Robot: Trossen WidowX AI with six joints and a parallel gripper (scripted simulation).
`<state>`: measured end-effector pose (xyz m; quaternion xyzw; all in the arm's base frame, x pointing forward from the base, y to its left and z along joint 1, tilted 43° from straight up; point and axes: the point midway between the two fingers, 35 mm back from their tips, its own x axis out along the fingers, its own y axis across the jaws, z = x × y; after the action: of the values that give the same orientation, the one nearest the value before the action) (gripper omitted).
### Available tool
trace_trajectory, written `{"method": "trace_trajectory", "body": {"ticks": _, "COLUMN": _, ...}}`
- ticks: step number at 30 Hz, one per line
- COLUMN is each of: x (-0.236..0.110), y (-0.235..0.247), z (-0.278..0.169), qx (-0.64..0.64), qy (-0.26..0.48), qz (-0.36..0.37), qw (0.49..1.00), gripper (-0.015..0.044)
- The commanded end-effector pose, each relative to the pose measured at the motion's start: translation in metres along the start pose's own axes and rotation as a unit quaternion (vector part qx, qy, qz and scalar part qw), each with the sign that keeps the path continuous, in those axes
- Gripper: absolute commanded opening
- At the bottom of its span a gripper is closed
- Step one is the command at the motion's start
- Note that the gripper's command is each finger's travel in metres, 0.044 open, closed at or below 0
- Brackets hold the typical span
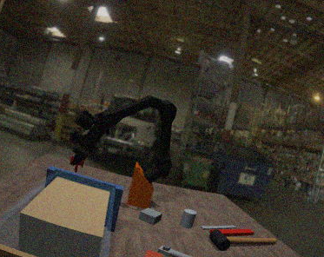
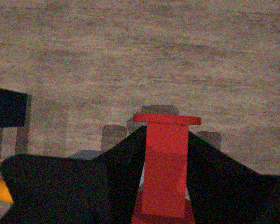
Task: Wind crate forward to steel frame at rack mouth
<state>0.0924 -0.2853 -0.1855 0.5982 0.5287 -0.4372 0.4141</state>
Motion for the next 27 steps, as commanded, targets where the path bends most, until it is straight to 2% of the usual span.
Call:
{"method": "trace_trajectory", "body": {"ticks": 1, "x": 0.004, "y": 0.012, "z": 0.004, "qx": -0.002, "qy": 0.0, "qz": 0.01, "qw": 1.0, "gripper": 0.0}}
{"method": "trace_trajectory", "body": {"ticks": 27, "x": 0.01, "y": 0.051, "z": 0.018, "qx": -0.002, "qy": 0.0, "qz": 0.012, "qw": 1.0, "gripper": 0.0}}
